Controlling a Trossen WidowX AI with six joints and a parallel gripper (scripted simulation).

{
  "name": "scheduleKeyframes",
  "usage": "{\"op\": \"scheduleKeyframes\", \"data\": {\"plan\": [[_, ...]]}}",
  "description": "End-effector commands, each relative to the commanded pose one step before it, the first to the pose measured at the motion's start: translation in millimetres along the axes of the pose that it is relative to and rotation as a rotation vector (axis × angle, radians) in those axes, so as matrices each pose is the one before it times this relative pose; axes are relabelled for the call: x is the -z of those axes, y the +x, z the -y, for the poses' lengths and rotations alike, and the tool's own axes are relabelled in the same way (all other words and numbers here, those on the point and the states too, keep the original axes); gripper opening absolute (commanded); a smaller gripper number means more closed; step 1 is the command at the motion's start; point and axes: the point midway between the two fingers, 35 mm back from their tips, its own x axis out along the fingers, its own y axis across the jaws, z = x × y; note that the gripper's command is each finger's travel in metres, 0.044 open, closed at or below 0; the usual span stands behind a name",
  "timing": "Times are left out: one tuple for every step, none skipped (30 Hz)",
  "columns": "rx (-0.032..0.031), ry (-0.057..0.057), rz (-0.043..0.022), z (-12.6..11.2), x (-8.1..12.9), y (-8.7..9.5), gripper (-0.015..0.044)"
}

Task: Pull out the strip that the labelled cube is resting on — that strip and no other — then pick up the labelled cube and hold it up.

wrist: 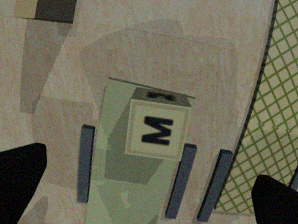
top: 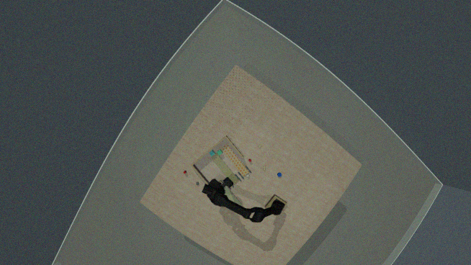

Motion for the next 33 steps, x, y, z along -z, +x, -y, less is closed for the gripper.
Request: {"op": "scheduleKeyframes", "data": {"plan": [[0.00098, -0.0074, -0.01036, 1.01, -3.65, 3.84, 0.0388], [-0.00001, 0.0, 0.00001, -0.03, -0.1, 1.07, 0.0361], [-0.00001, 0.0, 0.00001, -0.04, -0.14, 1.56, 0.0335], [-0.00001, 0.0, 0.00001, -0.04, -0.13, 1.63, 0.0309], [-0.00001, 0.0, 0.00001, -0.04, -0.13, 1.64, 0.0282], [-0.00001, 0.0, 0.00001, -0.04, -0.12, 1.64, 0.0256], [-0.00001, 0.0, 0.00001, -0.03, -0.12, 1.64, 0.025], [-0.00001, 0.0, 0.00001, -0.03, -0.11, 1.64, 0.025], [-0.00001, 0.0, 0.00001, -0.03, -0.1, 1.64, 0.025], [-0.00001, 0.0, 0.00001, -0.03, -0.1, 1.64, 0.025], [-0.00001, 0.0, 0.0, -0.02, -0.09, 1.64, 0.025], [-0.00001, 0.0, 0.0, -0.02, -0.09, 1.64, 0.025], [-0.00001, 0.0, 0.0, -0.02, -0.08, 1.64, 0.025], [-0.00001, 0.0, 0.0, -0.02, -0.08, 1.64, 0.025], [-0.00001, 0.0, 0.0, -0.02, -0.07, 1.64, 0.025], [-0.00001, 0.0, 0.0, -0.02, -0.07, 1.64, 0.025], [-0.00001, 0.0, 0.0, -0.02, -0.06, 1.64, 0.025], [-0.00001, 0.0, 0.0, -0.01, -0.06, 1.64, 0.025], [-0.00001, 0.0, 0.0, -0.01, -0.05, 1.64, 0.025], [-0.00001, 0.0, 0.0, -0.01, -0.04, 1.64, 0.025], [-0.00001, 0.0, 0.0, 0.0, -0.03, 1.64, 0.025], [-0.00001, 0.0, 0.0, 0.0, -0.03, 1.63, 0.025], [-0.00001, 0.0, 0.0, 0.0, -0.02, 1.64, 0.025], [-0.00001, 0.0, 0.0, 0.01, -0.01, 1.63, 0.025], [-0.00001, 0.0, -0.00001, 0.01, 0.0, 1.63, 0.025], [0.0, 0.0, -0.00001, 0.01, 0.0, 1.63, 0.025], [0.0, 0.0, -0.00001, 0.02, 0.01, 1.63, 0.025], [0.0, 0.0, -0.00001, 0.02, 0.02, 1.63, 0.025], [0.0, 0.0, -0.00001, 0.03, 0.02, 1.63, 0.025], [0.0, 0.0, -0.00001, 0.03, 0.03, 1.63, 0.025], [0.0, 0.0, -0.00001, 0.03, 0.04, 1.63, 0.025], [0.0, 0.0, -0.00001, 0.04, 0.05, 1.63, 0.025], [0.0, 0.0, -0.00001, 0.04, 0.05, 1.63, 0.025]]}}
